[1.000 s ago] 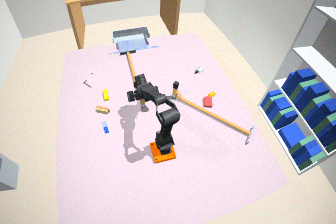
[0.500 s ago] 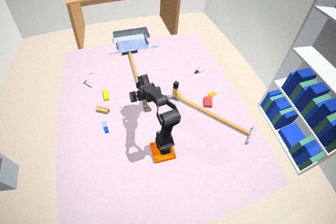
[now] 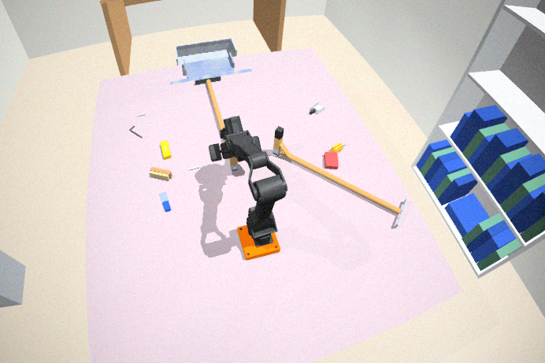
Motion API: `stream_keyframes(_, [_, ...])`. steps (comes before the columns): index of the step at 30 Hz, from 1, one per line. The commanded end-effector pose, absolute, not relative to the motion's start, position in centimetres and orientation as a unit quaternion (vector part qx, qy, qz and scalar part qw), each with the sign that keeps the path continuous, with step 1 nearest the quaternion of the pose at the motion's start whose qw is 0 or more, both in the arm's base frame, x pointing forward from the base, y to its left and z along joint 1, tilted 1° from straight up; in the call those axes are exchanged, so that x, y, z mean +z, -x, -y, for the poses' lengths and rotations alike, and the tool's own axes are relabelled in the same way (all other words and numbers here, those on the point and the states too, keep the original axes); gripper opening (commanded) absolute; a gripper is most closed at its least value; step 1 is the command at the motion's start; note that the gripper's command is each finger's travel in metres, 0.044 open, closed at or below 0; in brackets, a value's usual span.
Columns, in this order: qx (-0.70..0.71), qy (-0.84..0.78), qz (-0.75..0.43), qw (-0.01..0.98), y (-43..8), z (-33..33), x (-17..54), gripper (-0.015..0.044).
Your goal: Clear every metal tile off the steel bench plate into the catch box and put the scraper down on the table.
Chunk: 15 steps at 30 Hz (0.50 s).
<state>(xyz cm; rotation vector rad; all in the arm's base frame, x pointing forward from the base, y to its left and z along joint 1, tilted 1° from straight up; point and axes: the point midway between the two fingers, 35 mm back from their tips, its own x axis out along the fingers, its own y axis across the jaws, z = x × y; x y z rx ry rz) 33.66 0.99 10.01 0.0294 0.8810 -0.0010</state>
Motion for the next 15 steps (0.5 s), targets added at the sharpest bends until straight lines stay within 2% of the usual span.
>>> stream_keyframes(1, [-0.002, -0.016, -0.421, 0.907, -33.7, -0.6, 10.3, 0.0000])
stream_keyframes(15, [-0.005, -0.016, -0.421, 0.907, -34.8, 0.1, 10.4, 0.0000])
